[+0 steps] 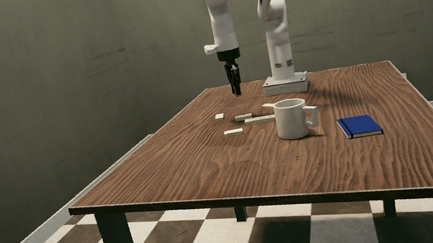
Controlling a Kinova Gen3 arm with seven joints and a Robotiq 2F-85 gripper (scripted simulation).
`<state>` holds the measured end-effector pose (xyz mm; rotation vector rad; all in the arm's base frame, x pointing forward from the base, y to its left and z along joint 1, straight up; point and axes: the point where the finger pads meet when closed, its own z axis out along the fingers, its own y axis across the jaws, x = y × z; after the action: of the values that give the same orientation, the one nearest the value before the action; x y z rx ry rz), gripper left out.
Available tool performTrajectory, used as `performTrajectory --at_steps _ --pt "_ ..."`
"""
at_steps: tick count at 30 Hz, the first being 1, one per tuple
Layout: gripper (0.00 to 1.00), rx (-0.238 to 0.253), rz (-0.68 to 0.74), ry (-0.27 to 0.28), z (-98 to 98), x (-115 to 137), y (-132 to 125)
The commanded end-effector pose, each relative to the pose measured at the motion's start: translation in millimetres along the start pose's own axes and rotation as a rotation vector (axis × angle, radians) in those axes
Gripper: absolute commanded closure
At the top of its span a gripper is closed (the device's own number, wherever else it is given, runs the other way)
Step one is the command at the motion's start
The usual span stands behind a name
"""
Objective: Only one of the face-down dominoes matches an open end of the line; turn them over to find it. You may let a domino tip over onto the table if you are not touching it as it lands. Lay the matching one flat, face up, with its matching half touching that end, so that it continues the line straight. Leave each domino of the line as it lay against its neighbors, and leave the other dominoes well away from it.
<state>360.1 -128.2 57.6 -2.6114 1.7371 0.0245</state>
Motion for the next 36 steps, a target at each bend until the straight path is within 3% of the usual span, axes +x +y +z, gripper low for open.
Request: performTrajectory --at_steps 1,13,36 --pt "0.50 0.000 0.052 0.003 -1.9 2.9 -3.3" --pt "0.50 0.011 0.189 0.013 -7.0 10.5 -11.6" --pt "0.50 0.012 0.206 0.015 -7.7 11.5 -12.7"
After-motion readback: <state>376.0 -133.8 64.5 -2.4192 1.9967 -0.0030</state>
